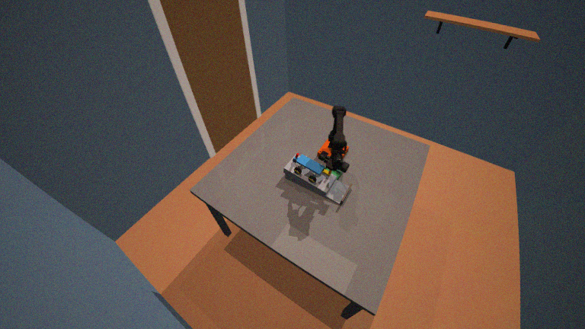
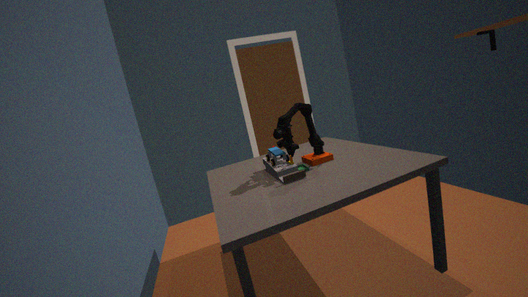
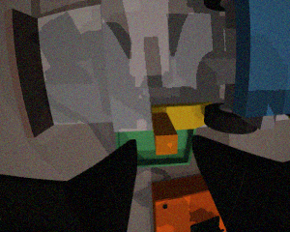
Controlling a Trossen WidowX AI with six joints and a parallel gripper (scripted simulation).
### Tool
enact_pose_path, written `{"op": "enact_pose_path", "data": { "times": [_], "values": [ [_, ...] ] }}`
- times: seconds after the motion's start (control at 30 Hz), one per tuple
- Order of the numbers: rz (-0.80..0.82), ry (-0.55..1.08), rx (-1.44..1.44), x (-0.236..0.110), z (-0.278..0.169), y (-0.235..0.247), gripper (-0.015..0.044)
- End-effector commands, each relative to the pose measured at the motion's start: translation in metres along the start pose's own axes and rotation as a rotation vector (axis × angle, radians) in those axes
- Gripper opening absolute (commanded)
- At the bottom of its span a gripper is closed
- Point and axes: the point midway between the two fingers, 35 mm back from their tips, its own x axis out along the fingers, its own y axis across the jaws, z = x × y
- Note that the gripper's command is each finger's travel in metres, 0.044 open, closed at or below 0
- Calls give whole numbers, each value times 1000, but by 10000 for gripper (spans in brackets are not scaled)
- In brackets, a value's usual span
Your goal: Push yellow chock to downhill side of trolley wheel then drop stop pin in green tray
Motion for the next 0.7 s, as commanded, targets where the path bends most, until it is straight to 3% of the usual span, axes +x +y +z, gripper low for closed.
{"op": "enact_pose_path", "data": {
  "times": [0.0,0.17,0.3,0.43,0.67],
  "values": [
    [-2,-5,5,-14,0,0,190],
    [-2,-5,5,-29,0,-1,190],
    [1,-3,0,-20,0,0,295],
    [24,-62,57,-38,12,-18,190],
    [0,-81,-91,-43,22,-40,190]
  ]
}}
